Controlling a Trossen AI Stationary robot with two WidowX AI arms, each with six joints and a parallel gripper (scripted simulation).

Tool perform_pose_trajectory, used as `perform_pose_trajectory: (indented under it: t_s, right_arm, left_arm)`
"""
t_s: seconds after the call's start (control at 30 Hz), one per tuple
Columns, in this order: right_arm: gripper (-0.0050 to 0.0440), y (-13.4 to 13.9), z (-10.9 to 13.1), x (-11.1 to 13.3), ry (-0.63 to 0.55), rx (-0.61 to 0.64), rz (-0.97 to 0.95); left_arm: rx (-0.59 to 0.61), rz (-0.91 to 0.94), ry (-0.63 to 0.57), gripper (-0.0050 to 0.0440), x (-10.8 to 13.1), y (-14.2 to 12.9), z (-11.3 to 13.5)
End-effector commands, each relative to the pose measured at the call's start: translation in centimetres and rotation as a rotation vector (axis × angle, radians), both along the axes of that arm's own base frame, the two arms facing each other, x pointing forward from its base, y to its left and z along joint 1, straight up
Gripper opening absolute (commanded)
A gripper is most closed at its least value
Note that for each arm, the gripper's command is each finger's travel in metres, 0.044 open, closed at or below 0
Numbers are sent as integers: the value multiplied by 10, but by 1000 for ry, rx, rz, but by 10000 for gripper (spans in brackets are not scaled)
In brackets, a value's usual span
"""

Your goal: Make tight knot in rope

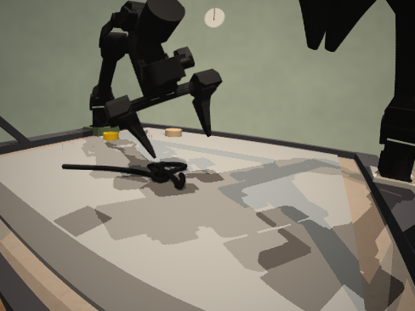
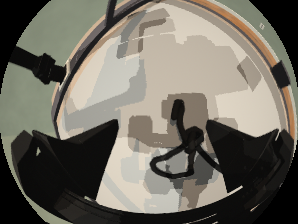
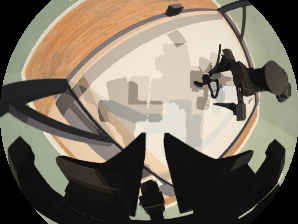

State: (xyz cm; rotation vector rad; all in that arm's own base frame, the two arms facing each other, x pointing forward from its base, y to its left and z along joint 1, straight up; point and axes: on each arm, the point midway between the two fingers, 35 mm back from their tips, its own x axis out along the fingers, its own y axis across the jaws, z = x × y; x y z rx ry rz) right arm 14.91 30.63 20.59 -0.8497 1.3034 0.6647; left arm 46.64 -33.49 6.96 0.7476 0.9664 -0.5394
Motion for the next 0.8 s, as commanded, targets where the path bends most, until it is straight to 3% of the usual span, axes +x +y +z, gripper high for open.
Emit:
perform_pose_trajectory:
  t_s: [0.0,0.77]
  right_arm:
    - [85,-1,8,0,-10,23,-3]
    - [85,-1,8,0,-10,23,-3]
  left_arm:
    - [-21,-27,-27,440,-3,-1,22]
    - [53,-257,29,440,-47,8,33]
